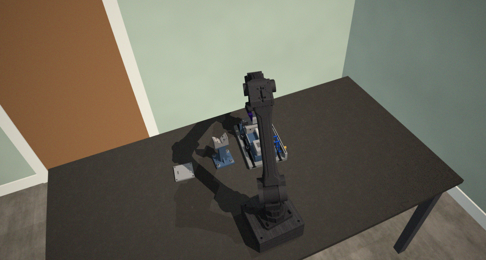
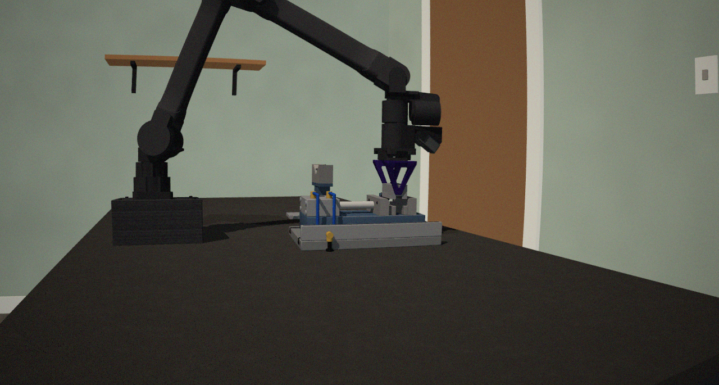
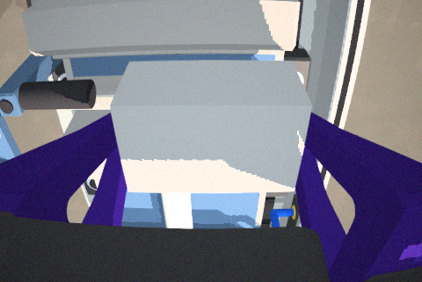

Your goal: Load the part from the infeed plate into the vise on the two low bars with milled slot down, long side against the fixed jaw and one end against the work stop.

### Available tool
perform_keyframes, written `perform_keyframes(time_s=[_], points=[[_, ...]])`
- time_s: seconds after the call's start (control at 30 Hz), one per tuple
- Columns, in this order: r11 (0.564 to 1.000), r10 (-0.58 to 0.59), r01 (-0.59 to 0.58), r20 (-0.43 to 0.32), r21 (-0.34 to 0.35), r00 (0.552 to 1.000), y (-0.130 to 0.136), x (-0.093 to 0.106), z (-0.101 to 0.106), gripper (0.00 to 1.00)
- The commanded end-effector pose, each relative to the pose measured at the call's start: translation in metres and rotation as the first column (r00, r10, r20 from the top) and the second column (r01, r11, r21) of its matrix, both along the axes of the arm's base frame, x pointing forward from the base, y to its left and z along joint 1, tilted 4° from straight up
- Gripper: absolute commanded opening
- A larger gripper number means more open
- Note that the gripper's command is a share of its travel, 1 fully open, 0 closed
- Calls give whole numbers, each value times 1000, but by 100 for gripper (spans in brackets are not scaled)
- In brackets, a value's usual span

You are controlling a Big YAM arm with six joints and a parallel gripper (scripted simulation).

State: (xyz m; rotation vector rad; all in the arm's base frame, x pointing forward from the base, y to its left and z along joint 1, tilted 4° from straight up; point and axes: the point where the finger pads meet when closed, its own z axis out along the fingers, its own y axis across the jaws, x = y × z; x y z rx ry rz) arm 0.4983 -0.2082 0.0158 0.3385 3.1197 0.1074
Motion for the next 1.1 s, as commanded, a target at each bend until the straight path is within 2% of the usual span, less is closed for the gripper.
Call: perform_keyframes(time_s=[0.0,0.07,0.3,0.47,0.7,0.83,1.07], points=[[1000,3,-3,16,-7,1000,2,12,-3,0],[1000,3,-3,17,-8,1000,3,10,5,0],[1000,3,-3,8,-4,1000,4,9,-8,0],[1000,3,-3,23,-11,1000,2,12,-2,0],[1000,3,-3,5,-3,1000,4,8,-12,0],[1000,3,-3,21,-10,1000,3,11,-5,0],[1000,3,-3,6,-3,1000,5,8,-15,0]])
